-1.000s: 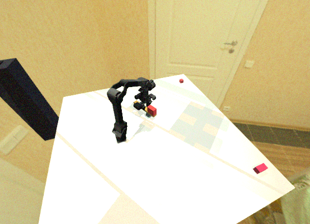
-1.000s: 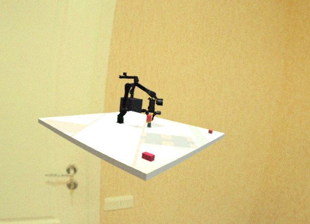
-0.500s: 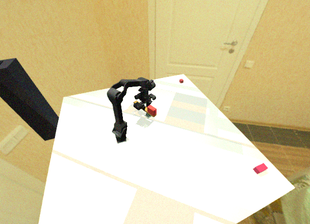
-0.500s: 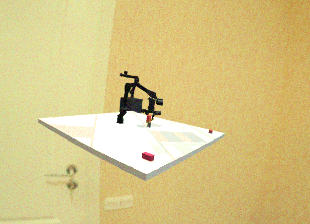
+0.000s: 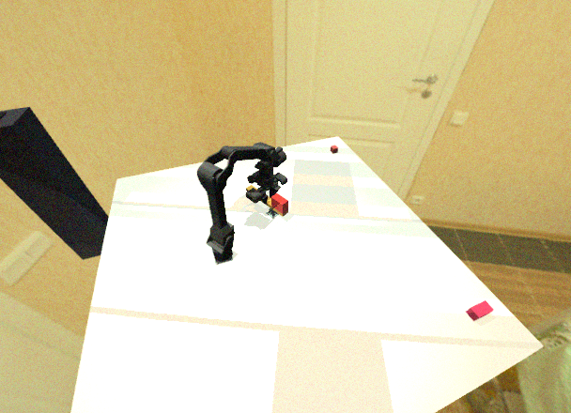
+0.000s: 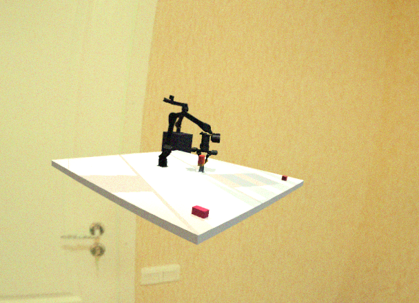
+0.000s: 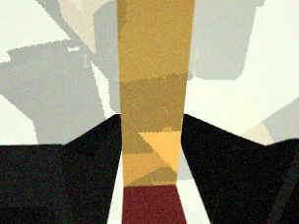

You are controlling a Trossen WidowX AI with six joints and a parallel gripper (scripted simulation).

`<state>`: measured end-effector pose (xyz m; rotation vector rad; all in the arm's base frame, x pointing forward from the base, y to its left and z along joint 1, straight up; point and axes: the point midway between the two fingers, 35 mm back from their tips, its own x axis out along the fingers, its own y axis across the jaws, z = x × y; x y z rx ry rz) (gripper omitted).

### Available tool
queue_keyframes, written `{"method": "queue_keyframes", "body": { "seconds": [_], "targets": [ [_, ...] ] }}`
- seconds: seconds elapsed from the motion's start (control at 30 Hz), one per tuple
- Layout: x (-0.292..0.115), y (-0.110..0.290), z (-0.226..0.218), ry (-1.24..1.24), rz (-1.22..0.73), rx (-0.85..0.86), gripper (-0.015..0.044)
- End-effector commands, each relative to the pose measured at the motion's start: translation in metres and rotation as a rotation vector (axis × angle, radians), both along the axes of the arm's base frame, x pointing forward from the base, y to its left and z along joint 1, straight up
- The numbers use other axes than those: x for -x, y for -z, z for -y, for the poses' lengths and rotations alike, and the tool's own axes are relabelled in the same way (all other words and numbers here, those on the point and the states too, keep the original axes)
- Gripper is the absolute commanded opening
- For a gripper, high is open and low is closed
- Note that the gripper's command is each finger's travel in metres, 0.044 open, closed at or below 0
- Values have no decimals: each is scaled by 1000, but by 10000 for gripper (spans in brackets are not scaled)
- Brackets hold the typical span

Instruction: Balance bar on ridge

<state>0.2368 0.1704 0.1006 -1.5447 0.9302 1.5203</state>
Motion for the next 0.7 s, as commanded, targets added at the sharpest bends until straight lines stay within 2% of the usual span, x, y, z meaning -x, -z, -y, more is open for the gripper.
{"method": "queue_keyframes", "body": {
  "seconds": [0.0, 0.67],
  "targets": [
    [-1, -2, -1, 5, 0, -4, 0],
    [0, 0, 0, 0, -1, 1, 0]
  ]
}}
